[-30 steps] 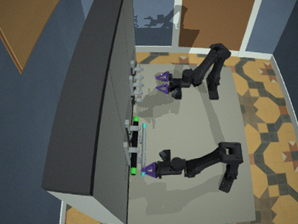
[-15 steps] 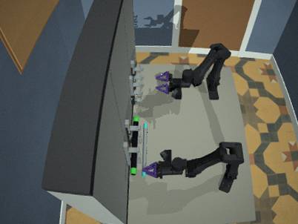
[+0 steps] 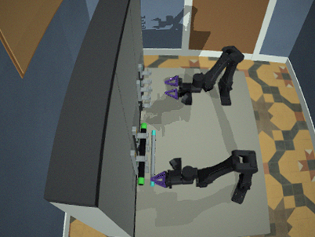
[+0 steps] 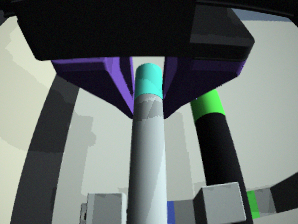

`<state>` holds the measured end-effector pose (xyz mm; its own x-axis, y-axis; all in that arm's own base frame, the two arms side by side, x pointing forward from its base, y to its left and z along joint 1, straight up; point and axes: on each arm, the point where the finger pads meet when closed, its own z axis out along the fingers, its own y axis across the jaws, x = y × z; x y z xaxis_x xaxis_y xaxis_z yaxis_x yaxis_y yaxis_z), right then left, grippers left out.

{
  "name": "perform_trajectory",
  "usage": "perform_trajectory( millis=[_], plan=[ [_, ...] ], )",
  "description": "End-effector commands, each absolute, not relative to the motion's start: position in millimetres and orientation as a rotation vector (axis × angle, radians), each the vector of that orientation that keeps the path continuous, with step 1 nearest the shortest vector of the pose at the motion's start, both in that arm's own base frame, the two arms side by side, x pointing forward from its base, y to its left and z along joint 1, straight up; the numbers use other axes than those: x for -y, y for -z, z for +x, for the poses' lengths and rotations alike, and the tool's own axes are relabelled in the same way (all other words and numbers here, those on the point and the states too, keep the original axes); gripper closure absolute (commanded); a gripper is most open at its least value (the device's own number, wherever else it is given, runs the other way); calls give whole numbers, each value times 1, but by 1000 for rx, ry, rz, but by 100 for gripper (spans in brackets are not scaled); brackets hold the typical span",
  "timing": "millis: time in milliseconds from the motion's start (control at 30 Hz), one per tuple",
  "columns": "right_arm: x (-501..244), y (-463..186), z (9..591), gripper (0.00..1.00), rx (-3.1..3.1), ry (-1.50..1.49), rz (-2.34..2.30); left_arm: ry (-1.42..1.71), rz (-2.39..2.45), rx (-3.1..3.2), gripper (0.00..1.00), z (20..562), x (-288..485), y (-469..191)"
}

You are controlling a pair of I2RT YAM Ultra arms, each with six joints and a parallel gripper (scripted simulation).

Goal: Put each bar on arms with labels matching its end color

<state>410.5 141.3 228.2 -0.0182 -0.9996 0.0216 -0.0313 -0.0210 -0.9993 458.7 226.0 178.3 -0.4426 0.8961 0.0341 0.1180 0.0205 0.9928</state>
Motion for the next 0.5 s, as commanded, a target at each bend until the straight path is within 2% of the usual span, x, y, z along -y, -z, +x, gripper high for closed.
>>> perform_trajectory(
  millis=[0,467],
  plan=[
    [-144,-238,409,0,-1219,1219,-1203,-1534,959,-1536,100,462,-214,-219],
    [-144,-238,409,0,-1219,1219,-1203,-1534,959,-1536,100,472,-195,-226]
  ],
)
